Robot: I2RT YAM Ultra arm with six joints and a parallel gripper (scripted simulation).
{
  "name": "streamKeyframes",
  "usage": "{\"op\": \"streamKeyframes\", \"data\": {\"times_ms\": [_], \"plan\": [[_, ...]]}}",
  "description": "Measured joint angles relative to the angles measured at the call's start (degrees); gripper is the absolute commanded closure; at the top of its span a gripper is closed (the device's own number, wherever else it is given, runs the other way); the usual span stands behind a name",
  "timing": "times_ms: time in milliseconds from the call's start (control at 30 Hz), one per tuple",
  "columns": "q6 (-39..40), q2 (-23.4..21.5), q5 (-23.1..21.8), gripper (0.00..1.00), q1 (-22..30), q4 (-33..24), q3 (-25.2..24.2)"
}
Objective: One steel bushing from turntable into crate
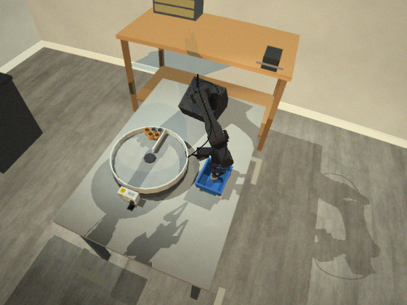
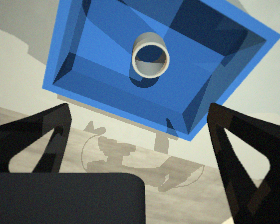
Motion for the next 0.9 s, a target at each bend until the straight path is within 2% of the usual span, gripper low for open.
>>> {"op": "streamKeyframes", "data": {"times_ms": [333,567,700,900], "plan": [[2.03,-1.31,0.92,0.00,3.10,-9.07,10.73],[3.30,-0.20,1.31,0.00,3.96,-15.65,17.59],[3.72,0.26,1.46,0.00,4.09,-17.86,19.80],[4.00,1.16,1.51,0.00,4.09,-19.45,20.44]]}}
